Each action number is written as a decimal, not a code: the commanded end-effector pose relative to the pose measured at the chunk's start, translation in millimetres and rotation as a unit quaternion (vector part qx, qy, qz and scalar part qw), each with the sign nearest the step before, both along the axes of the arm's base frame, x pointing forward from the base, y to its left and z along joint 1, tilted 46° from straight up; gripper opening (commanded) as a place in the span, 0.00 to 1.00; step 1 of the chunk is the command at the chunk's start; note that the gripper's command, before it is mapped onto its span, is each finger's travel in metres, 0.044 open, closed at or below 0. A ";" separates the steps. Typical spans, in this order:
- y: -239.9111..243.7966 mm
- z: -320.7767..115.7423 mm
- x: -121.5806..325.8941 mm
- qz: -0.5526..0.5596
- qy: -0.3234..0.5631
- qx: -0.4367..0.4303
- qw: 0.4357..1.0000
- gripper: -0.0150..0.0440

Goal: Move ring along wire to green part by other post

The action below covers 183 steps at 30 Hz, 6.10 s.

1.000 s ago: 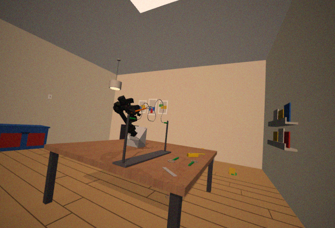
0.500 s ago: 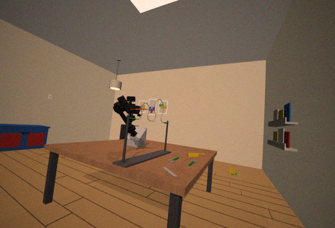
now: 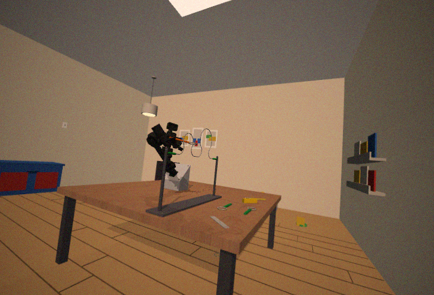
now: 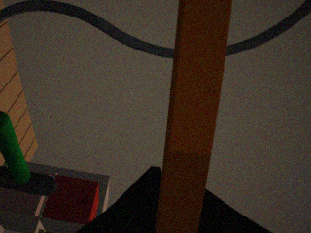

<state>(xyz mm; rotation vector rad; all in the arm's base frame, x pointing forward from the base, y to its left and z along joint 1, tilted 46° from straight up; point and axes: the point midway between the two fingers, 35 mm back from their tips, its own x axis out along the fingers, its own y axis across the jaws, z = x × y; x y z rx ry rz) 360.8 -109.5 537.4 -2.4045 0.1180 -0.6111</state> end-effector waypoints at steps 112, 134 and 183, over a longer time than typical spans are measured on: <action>-38.8 -259.3 13.5 0.024 0.117 0.745 0.656 0.00; -15.0 -285.1 11.8 0.028 0.123 0.780 0.612 0.00; 143.5 -320.9 -4.0 0.053 0.136 0.981 0.126 0.00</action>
